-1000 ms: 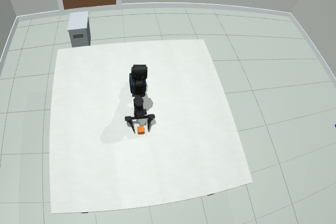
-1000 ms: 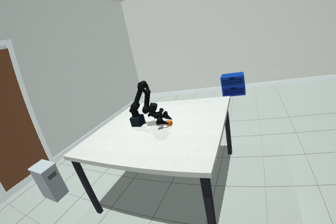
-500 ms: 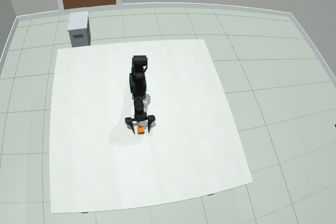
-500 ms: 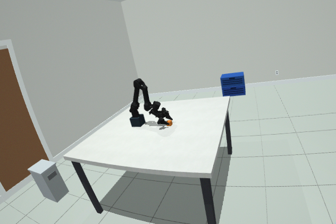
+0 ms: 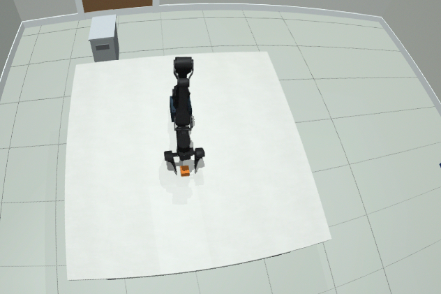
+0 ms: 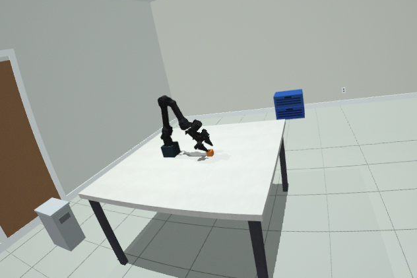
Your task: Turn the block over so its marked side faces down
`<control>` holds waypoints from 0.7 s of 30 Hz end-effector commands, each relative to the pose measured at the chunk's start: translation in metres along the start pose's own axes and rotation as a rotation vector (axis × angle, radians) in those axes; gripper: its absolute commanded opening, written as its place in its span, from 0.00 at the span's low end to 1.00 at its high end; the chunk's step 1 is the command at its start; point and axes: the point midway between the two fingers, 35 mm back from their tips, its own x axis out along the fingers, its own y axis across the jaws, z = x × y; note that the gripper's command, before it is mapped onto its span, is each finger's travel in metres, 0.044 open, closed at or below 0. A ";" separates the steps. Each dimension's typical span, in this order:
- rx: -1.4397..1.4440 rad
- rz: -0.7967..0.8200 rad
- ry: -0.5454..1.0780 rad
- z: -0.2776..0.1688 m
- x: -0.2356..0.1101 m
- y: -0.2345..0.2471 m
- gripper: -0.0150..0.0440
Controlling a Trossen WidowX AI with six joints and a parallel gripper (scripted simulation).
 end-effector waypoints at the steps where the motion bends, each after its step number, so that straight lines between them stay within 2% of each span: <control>1: -0.013 -0.014 0.170 0.008 -0.050 0.001 1.00; 13: -0.013 -0.014 0.175 0.008 -0.050 0.001 1.00; 21: -0.008 -0.014 0.430 0.031 -0.040 0.000 1.00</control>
